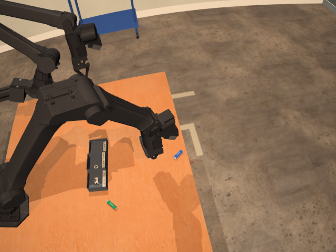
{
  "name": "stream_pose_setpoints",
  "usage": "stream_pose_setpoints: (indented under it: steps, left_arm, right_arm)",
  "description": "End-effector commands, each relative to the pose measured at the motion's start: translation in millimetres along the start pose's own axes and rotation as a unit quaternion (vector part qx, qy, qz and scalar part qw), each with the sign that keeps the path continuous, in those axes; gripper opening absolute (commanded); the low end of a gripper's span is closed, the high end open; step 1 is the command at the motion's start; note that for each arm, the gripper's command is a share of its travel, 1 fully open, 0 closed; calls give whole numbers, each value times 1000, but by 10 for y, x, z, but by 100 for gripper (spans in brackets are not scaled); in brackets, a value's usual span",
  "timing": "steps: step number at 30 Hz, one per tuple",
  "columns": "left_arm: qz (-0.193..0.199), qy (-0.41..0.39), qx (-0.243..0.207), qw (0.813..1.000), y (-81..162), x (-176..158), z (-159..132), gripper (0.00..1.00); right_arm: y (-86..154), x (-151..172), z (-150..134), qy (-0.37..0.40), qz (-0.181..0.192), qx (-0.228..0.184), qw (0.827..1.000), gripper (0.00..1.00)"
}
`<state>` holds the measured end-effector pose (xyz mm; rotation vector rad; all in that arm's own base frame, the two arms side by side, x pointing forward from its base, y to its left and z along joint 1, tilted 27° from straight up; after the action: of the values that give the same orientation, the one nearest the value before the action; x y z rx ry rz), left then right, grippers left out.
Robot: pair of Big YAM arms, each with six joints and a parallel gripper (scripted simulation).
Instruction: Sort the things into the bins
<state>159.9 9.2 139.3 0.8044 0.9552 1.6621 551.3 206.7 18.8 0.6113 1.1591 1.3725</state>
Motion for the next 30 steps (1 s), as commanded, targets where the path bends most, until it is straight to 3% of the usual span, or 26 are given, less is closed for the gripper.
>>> stream_pose_setpoints:
  steps: [1,11,12,13,16,17,19,23,24,28,30]
  left_arm:
    - [3,-1,7,1000,-29,23,-53,100]
    - [3,-1,7,1000,-29,23,-53,100]
    - [3,-1,7,1000,-29,23,-53,100]
    - [3,-1,7,1000,-29,23,-53,100]
    - [3,-1,7,1000,-29,23,-53,100]
    - [3,-1,7,1000,-29,23,-53,100]
    - [3,-1,7,1000,-29,23,-53,100]
    - [3,-1,7,1000,-29,23,-53,100]
    - [3,-1,7,1000,-29,23,-53,100]
    - [3,-1,7,1000,-29,23,-53,100]
    - [3,-1,7,1000,-29,23,-53,100]
  right_arm:
    - [51,-3,105,-5,1,-9,1000,10]
    - [51,-5,111,-5,1,-9,1000,10]
    - [-48,-59,117,-14,-3,1,1000,10]
    - [51,-5,112,-5,1,-9,1000,10]
    - [51,-5,113,-5,1,-9,1000,10]
    - [206,-52,246,-16,2,-20,1000,10]
    - [248,52,73,-3,3,-10,1000,10]
    - [215,-64,77,-12,-1,-7,1000,10]
    - [244,87,38,-7,4,-19,1000,10]
    - [96,246,-268,-1,2,-4,1000,10]
    - [133,296,-348,-3,2,-7,1000,10]
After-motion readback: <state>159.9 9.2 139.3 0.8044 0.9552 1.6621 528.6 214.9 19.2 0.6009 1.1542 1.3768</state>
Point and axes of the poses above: on each arm, the point where the finger pads meet when closed, its own y axis back along the fingers, its own x axis across the jaws, z = x × y, the point moved 5 cm from there along y, back along the fingers, and after that the axes turned 6 degrees about y, right-handed, at the moved point
